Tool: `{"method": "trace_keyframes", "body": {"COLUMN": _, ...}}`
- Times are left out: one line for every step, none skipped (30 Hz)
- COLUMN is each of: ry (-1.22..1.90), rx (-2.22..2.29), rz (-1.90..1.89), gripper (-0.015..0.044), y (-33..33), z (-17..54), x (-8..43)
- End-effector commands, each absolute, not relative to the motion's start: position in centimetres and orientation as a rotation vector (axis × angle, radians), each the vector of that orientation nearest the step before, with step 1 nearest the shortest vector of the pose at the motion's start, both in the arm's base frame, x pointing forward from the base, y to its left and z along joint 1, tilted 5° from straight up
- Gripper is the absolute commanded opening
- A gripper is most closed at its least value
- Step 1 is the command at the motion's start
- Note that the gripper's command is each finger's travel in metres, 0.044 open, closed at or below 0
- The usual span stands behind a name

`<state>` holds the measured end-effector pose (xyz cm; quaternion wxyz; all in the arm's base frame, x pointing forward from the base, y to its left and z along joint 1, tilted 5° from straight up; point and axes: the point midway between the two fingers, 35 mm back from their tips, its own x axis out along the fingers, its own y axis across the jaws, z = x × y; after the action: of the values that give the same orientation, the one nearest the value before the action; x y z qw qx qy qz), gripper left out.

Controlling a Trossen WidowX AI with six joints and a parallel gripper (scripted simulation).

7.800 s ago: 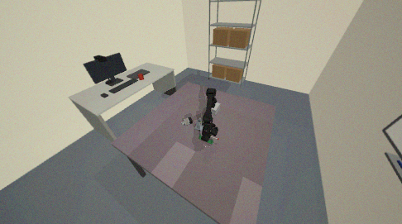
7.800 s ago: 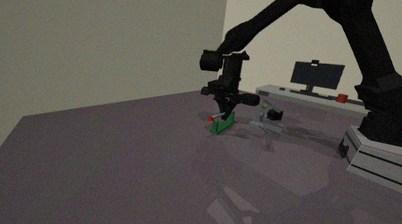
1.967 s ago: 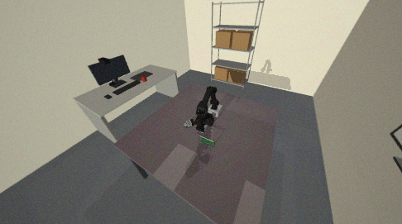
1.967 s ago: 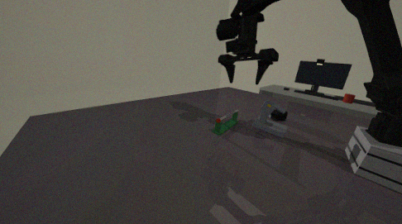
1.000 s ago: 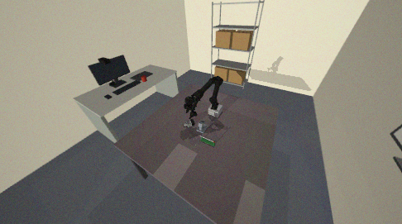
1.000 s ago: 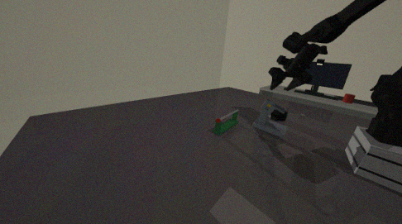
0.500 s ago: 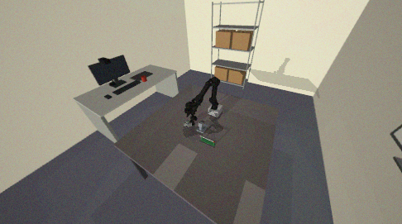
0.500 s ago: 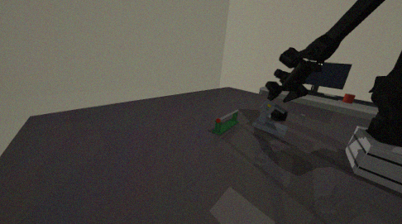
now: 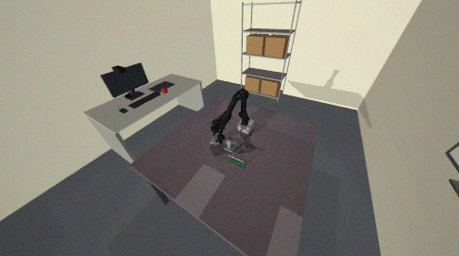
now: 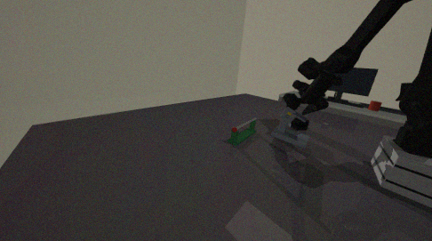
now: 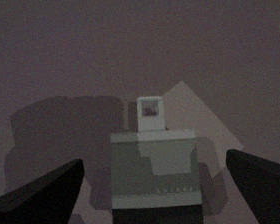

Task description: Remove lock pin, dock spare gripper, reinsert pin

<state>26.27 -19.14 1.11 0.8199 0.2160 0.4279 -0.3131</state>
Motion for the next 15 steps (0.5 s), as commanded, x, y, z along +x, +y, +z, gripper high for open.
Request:
{"method": "trace_keyframes", "body": {"ry": 0.913, "rx": 0.464, "rz": -0.672, "gripper": 0.0440, "y": -19.1, "z": 0.4, "x": 26.2}}
{"method": "trace_keyframes", "body": {"ry": 0.913, "rx": 0.464, "rz": -0.672, "gripper": 0.0440, "y": -19.1, "z": 0.2, "x": 26.3}}
{"method": "trace_keyframes", "body": {"ry": 0.913, "rx": 0.464, "rz": -0.672, "gripper": 0.0440, "y": -19.1, "z": 0.1, "x": 26.3}}
{"method": "trace_keyframes", "body": {"ry": 0.913, "rx": 0.464, "rz": -0.672, "gripper": 0.0440, "y": -19.1, "z": -0.1, "x": 26.3}}
{"method": "trace_keyframes", "body": {"ry": 0.913, "rx": 0.464, "rz": -0.672, "gripper": 0.0440, "y": -19.1, "z": -0.3, "x": 26.3}}
{"method": "trace_keyframes", "body": {"ry": 0.913, "rx": 0.464, "rz": -0.672, "gripper": 0.0440, "y": -19.1, "z": -0.4, "x": 26.3}}
{"method": "trace_keyframes", "body": {"ry": 0.913, "rx": 0.464, "rz": -0.672, "gripper": 0.0440, "y": -19.1, "z": -0.6, "x": 26.4}}
{"method": "trace_keyframes", "body": {"ry": 0.913, "rx": 0.464, "rz": -0.672, "gripper": 0.0440, "y": -19.1, "z": -0.8, "x": 26.4}}
{"method": "trace_keyframes", "body": {"ry": 0.913, "rx": 0.464, "rz": -0.672, "gripper": 0.0440, "y": -19.0, "z": -0.9, "x": 26.4}}
{"method": "trace_keyframes", "body": {"ry": 0.913, "rx": 0.464, "rz": -0.672, "gripper": 0.0440, "y": -19.0, "z": -1.1, "x": 26.4}}
{"method": "trace_keyframes", "body": {"ry": 0.913, "rx": 0.464, "rz": -0.672, "gripper": 0.0440, "y": -19.0, "z": -1.3, "x": 26.4}}
{"method": "trace_keyframes", "body": {"ry": 0.913, "rx": 0.464, "rz": -0.672, "gripper": 0.0440, "y": -19.0, "z": -1.4, "x": 26.4}}
{"method": "trace_keyframes", "body": {"ry": 0.913, "rx": 0.464, "rz": -0.672, "gripper": 0.0440, "y": -19.0, "z": -1.6, "x": 26.4}}
{"method": "trace_keyframes", "body": {"ry": 0.913, "rx": 0.464, "rz": -0.672, "gripper": 0.0440, "y": -19.0, "z": -1.7, "x": 26.4}}
{"method": "trace_keyframes", "body": {"ry": 0.913, "rx": 0.464, "rz": -0.672, "gripper": 0.0440, "y": -19.0, "z": -1.9, "x": 26.4}}
